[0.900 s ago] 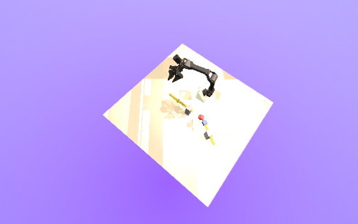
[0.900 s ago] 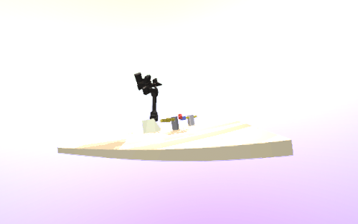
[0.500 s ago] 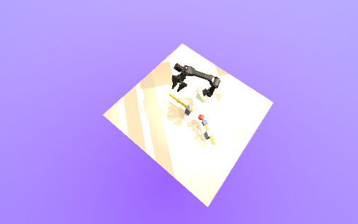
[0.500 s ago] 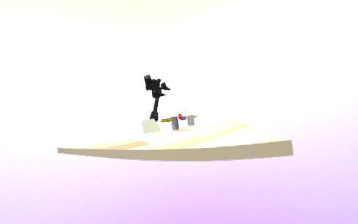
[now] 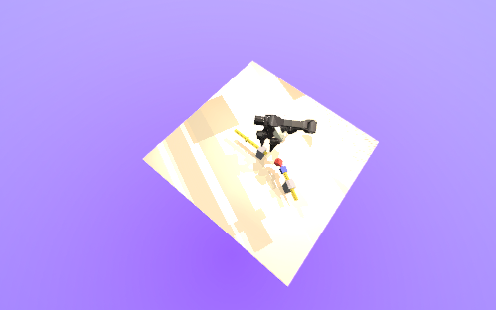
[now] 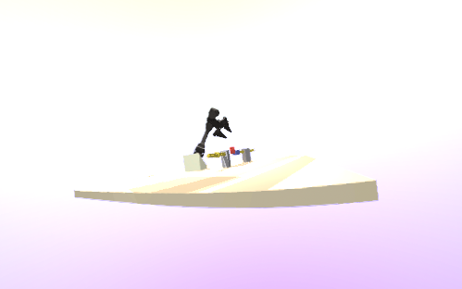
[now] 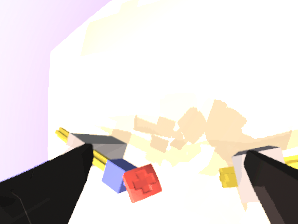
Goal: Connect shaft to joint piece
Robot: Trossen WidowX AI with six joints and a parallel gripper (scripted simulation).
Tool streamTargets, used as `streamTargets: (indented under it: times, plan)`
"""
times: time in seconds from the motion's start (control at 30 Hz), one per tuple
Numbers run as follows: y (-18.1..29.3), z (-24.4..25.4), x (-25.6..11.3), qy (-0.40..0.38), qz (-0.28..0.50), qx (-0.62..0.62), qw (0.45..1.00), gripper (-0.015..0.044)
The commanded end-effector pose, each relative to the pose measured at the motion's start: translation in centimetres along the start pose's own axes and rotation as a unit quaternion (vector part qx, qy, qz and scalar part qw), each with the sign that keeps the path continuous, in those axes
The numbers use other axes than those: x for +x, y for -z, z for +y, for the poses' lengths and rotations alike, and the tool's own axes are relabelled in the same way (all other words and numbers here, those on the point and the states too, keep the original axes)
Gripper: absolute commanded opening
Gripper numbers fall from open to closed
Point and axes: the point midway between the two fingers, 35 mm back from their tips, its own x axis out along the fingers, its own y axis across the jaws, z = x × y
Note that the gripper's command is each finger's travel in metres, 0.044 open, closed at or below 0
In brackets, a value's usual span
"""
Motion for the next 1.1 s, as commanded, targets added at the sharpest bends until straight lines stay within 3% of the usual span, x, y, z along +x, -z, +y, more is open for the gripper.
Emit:
streamTargets:
  times: [0.0,0.17,0.53,1.07]
  plan:
    - [2.4,1.4,1.1,0.001,0.036,-0.006,0.999,0.044]
    - [2.4,1.4,1.2,0.004,0.039,-0.017,0.999,0.044]
    - [2.9,1.4,2.0,0.042,0.091,-0.19,0.977,0.044]
    - [3.2,1.5,3.0,0.074,0.175,-0.43,0.882,0.044]
